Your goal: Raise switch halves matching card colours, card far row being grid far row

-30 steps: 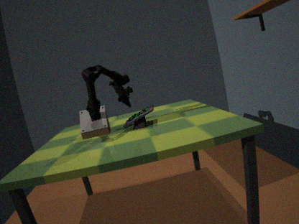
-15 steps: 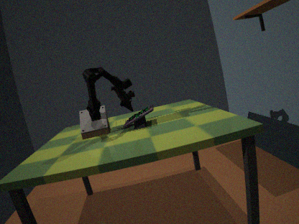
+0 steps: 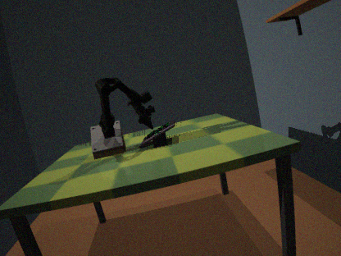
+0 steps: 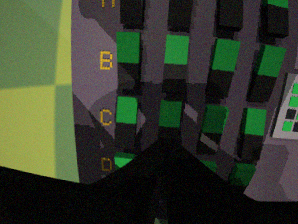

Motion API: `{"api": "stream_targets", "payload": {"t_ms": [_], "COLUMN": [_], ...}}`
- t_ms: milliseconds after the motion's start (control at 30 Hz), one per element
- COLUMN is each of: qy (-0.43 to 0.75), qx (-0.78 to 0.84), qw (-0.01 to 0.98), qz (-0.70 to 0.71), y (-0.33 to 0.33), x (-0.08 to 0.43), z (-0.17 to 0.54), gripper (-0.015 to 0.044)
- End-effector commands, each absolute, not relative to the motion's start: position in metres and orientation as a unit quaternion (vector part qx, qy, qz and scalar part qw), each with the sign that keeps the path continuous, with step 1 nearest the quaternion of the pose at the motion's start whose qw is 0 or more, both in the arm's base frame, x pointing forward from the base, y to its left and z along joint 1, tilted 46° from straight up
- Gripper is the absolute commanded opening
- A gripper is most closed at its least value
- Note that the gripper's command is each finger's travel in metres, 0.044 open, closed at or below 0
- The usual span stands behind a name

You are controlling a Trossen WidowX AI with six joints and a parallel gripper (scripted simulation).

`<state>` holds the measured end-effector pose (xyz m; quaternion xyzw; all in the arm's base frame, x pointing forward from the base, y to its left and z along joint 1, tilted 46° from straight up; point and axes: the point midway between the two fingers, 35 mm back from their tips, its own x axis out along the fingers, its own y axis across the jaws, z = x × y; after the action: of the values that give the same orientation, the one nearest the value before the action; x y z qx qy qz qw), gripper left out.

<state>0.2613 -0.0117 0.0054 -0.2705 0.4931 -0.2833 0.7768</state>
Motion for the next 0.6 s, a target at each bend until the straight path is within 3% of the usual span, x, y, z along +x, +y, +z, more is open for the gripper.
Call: {"api": "stream_targets", "payload": {"t_ms": [0, 567], "qy": [0.497, 0.497], "qx": [-0.276, -0.276], "qw": [0.772, 0.772], "qz": [-0.284, -0.284], "y": [-0.0184, -0.0222], "x": [0.2594, 0.2610], "z": [0.0002, -0.0029], "gripper": [0.0000, 0.0000]}}
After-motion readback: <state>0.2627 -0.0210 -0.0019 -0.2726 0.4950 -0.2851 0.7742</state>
